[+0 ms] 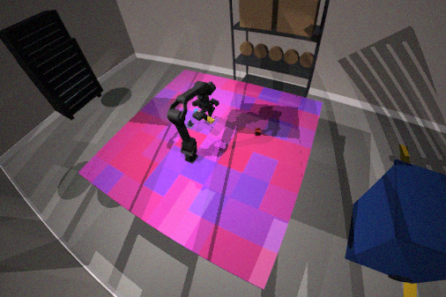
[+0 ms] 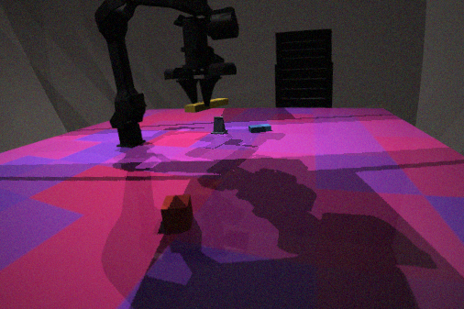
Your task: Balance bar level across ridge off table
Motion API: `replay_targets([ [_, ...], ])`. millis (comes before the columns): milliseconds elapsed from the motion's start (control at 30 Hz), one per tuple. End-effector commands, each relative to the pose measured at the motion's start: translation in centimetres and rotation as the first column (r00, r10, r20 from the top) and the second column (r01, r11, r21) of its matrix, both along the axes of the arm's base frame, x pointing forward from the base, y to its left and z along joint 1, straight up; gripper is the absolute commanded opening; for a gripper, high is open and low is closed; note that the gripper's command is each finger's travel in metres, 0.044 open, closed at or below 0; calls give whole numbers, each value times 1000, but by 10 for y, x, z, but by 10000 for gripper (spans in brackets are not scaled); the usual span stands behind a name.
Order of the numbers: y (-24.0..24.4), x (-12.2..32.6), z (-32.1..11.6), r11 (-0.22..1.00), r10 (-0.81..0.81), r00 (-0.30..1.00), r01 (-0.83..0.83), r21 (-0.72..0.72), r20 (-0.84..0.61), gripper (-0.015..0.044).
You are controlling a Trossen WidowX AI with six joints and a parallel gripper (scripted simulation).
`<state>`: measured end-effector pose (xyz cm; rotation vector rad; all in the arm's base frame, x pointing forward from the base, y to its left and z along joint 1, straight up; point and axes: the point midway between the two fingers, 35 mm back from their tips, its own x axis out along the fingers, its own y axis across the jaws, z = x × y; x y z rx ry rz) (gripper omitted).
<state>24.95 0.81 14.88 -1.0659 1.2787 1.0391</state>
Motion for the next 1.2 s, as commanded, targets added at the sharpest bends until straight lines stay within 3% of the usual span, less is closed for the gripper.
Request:
replay_targets([
  [0,12,1,0,1000,13,1000,-13,1,-3,0],
  [933,117,-20,2,986,169,986,-169,7,-4,0],
  [1167,121,-20,-3,985,174,985,-174,7,-4,0],
])
